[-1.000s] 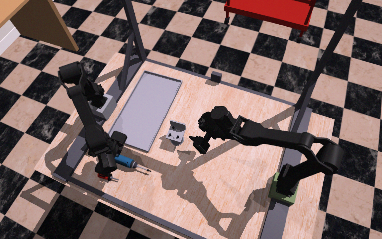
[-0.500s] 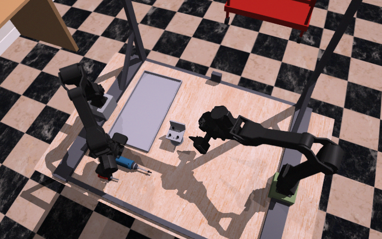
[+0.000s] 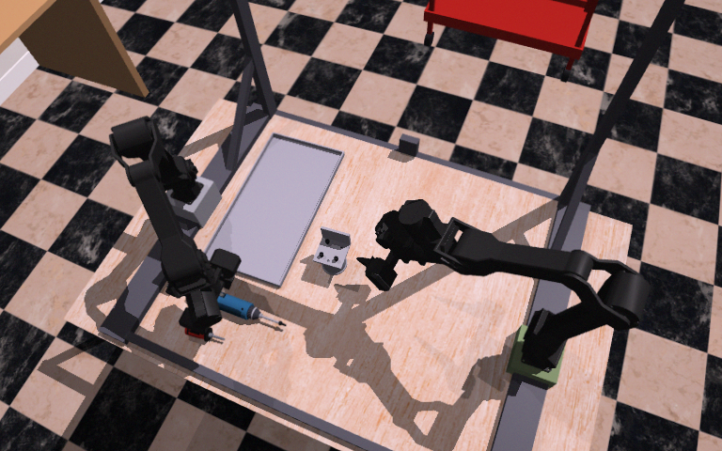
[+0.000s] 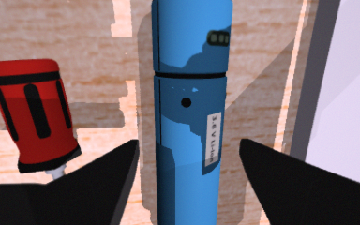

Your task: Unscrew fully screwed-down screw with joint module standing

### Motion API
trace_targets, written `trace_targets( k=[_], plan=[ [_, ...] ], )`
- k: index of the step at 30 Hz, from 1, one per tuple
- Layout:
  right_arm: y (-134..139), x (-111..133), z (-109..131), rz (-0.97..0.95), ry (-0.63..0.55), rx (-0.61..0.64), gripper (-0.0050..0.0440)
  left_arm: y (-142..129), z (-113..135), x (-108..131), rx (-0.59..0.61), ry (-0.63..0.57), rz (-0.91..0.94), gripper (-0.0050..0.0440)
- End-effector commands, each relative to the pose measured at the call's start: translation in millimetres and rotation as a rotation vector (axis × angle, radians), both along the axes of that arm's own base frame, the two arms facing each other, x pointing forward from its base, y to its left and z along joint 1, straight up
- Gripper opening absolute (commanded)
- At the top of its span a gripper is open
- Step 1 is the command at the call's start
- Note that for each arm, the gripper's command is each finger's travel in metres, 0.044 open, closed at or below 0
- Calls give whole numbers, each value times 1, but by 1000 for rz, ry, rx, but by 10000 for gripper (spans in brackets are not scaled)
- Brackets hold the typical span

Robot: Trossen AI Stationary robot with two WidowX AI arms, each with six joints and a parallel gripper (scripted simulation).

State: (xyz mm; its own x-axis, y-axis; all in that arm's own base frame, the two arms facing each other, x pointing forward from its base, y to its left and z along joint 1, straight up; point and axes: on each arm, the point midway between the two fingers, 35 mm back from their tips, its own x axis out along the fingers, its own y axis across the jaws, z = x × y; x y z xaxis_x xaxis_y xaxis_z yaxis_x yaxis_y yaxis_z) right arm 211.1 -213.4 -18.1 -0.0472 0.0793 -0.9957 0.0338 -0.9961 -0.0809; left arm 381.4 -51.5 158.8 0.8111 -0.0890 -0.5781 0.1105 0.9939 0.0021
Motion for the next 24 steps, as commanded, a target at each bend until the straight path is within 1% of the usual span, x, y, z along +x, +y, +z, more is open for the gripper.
trace_targets(
  k=[1, 3, 5, 6, 7, 9, 11, 13, 24],
  plan=[
    [-9, 8, 23, -3, -42, -41, 329, -1, 11, 2, -6, -27, -1, 440],
    [-9, 8, 29, -3, -42, -41, 377, -1, 11, 2, -6, -27, -1, 440],
    [-10, 8, 41, -3, -42, -41, 425, -1, 11, 2, -6, -27, -1, 440],
    [-10, 8, 48, -2, -42, -41, 440, -1, 11, 2, -6, -27, -1, 440],
    [-11, 8, 55, -1, -42, -41, 440, -1, 11, 2, -6, -27, -1, 440],
    [-11, 8, 55, -1, -42, -41, 440, -1, 11, 2, -6, -27, -1, 440],
    [-11, 8, 67, 2, -43, -41, 440, -1, 11, 2, -6, -27, -1, 440],
    [-11, 8, 73, 1, -43, -42, 440, -1, 11, 2, -6, -27, -1, 440],
    [-10, 7, 71, 1, -34, -32, 440, -1, 11, 2, -6, -27, -1, 440]
  ],
)
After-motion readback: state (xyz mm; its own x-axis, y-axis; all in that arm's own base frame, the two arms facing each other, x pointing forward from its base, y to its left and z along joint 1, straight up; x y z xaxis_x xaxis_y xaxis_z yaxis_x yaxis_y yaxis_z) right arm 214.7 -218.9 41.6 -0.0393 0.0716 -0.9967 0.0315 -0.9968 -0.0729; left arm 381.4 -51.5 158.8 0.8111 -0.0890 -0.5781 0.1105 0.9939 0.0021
